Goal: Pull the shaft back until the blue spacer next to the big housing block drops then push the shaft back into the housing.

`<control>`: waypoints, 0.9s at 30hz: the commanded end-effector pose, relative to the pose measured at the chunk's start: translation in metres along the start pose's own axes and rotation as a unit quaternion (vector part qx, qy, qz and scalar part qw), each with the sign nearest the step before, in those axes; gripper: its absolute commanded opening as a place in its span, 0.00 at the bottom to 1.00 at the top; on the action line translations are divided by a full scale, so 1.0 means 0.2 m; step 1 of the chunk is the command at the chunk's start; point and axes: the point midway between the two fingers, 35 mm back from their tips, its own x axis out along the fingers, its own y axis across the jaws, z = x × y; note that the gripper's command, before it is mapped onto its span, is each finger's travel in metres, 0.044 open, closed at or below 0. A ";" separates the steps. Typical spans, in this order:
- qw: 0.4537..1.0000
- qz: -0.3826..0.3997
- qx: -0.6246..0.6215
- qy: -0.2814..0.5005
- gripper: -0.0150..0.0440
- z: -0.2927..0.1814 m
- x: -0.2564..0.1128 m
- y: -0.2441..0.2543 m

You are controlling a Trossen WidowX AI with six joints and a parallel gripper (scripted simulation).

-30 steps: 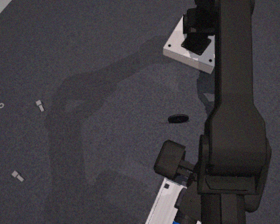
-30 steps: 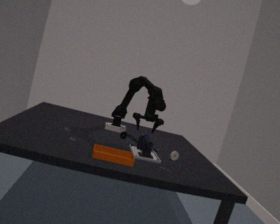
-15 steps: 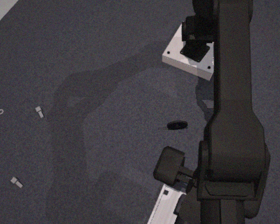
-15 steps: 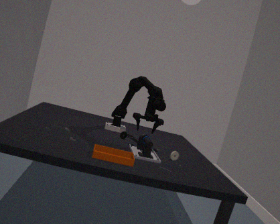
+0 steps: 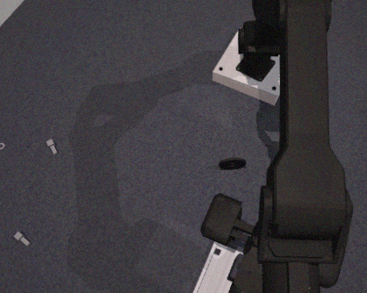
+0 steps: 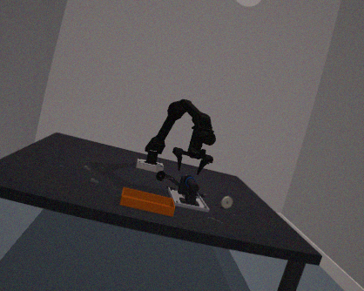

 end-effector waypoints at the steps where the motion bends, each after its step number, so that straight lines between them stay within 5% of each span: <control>1: 1.000 0.000 0.002 0.005 1.00 -0.01 0.04 0.00; 27: 1.000 0.000 0.002 0.005 1.00 -0.01 0.19 0.00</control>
